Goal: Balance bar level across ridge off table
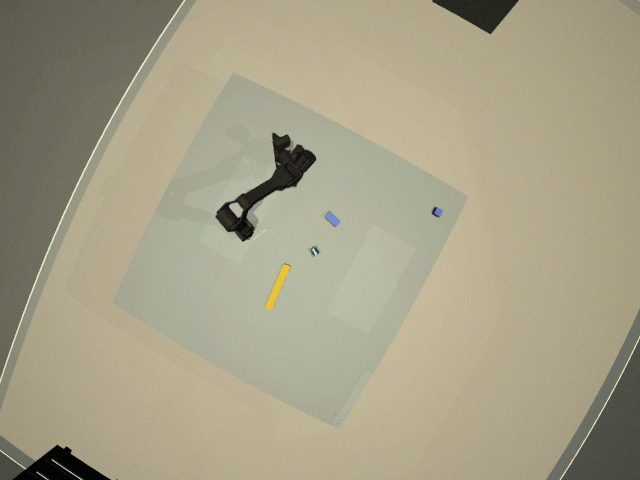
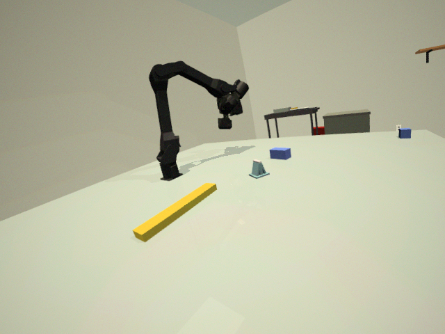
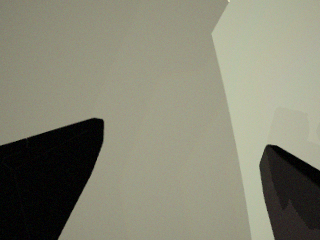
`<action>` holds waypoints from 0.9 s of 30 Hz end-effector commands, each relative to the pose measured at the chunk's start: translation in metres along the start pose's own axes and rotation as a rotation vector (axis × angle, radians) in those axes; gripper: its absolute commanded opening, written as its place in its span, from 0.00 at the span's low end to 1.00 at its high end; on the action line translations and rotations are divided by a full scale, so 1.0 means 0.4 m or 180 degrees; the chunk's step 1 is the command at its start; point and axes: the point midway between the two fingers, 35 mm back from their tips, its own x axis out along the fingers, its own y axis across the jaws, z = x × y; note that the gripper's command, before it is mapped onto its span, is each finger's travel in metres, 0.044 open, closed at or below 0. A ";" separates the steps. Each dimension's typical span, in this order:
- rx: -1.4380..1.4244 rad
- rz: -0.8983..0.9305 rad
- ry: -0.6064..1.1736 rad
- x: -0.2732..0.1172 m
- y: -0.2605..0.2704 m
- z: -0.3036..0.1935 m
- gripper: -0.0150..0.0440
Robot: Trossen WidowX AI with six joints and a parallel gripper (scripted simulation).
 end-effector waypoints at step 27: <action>0.1163 -0.0493 -0.2012 -0.428 -0.170 0.185 0.79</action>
